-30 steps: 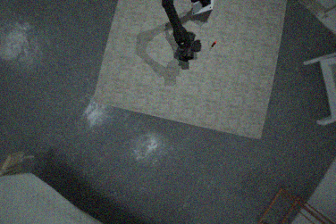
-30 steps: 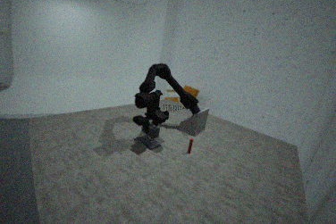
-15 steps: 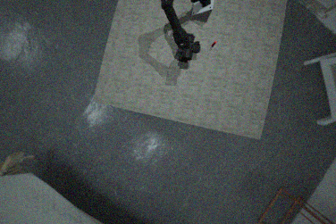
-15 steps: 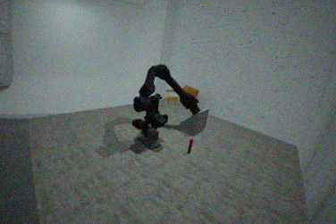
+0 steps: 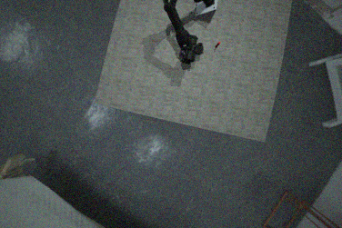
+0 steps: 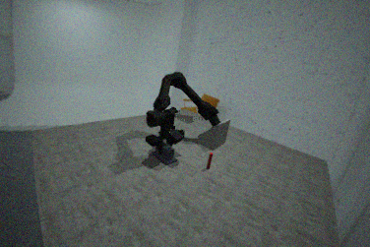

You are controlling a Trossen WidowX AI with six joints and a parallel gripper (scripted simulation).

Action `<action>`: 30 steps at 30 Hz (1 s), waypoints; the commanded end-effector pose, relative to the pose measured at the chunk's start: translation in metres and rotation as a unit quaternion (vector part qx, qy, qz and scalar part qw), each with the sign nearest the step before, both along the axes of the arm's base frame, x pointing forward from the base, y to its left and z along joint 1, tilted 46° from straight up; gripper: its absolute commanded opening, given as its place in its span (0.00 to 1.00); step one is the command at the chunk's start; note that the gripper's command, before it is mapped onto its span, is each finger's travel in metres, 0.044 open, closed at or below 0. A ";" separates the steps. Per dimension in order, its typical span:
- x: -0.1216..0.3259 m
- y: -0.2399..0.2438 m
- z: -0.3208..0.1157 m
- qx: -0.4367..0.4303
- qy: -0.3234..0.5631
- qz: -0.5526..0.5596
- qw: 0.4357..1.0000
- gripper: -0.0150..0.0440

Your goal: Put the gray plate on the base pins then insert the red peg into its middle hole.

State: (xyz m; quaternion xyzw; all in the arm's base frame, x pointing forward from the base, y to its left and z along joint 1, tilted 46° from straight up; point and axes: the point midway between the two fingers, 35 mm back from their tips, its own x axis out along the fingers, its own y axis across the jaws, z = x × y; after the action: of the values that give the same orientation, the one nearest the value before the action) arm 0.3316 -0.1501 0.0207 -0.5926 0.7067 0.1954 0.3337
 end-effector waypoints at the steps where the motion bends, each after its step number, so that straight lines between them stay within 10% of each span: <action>1: 0.000 0.001 0.000 0.000 0.000 0.000 1.000 0.25; 19: 0.000 0.001 0.000 0.000 0.000 0.000 1.000 1.00; 30: 0.010 0.078 0.074 0.001 0.001 0.003 1.000 1.00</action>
State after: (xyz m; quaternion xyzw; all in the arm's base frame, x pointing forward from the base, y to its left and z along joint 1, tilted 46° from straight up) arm 0.3381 -0.1046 0.0609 -0.5878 0.7123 0.2026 0.3257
